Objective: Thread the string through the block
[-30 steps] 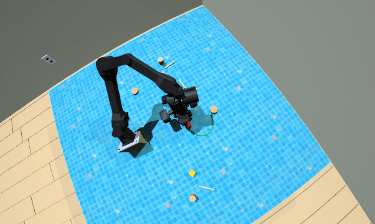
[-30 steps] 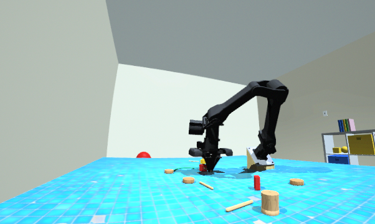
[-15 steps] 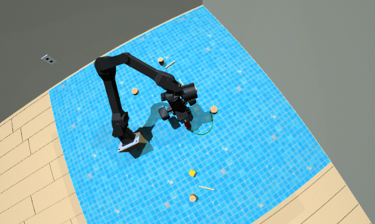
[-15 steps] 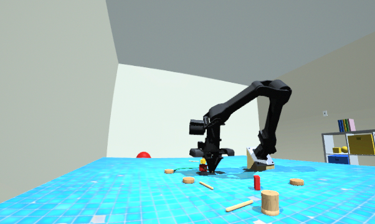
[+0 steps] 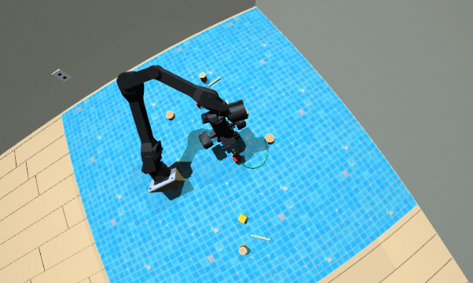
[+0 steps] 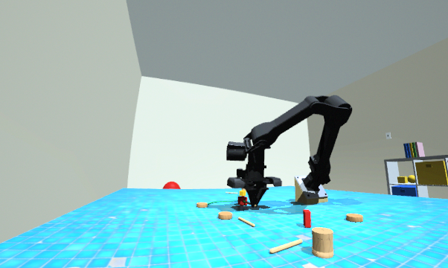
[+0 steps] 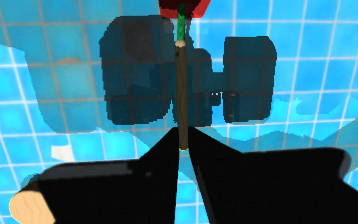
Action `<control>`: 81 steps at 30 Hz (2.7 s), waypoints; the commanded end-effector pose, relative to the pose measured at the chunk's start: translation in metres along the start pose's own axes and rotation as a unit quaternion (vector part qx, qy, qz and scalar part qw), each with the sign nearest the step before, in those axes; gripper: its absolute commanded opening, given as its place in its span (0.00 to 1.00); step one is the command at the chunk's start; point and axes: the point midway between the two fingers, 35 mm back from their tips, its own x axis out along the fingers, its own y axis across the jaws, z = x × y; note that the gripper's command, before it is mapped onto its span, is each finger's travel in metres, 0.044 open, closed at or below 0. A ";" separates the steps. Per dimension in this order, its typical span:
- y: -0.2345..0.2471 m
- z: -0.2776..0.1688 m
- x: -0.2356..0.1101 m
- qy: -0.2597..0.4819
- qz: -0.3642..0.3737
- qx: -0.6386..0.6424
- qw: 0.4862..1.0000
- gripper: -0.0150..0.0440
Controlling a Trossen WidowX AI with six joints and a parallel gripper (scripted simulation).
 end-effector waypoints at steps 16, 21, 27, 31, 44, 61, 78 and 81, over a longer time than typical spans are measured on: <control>-0.005 -0.021 -0.001 0.002 0.001 -0.001 1.000 0.25; -0.005 -0.027 0.001 0.001 0.001 -0.002 1.000 0.25; -0.005 -0.035 0.008 0.002 0.002 -0.003 1.000 0.25; -0.005 -0.035 0.008 0.002 0.002 -0.003 1.000 0.25; -0.005 -0.035 0.008 0.002 0.002 -0.003 1.000 0.25; -0.005 -0.035 0.008 0.002 0.002 -0.003 1.000 0.25; -0.005 -0.035 0.008 0.002 0.002 -0.003 1.000 0.25; -0.005 -0.035 0.008 0.002 0.002 -0.003 1.000 0.25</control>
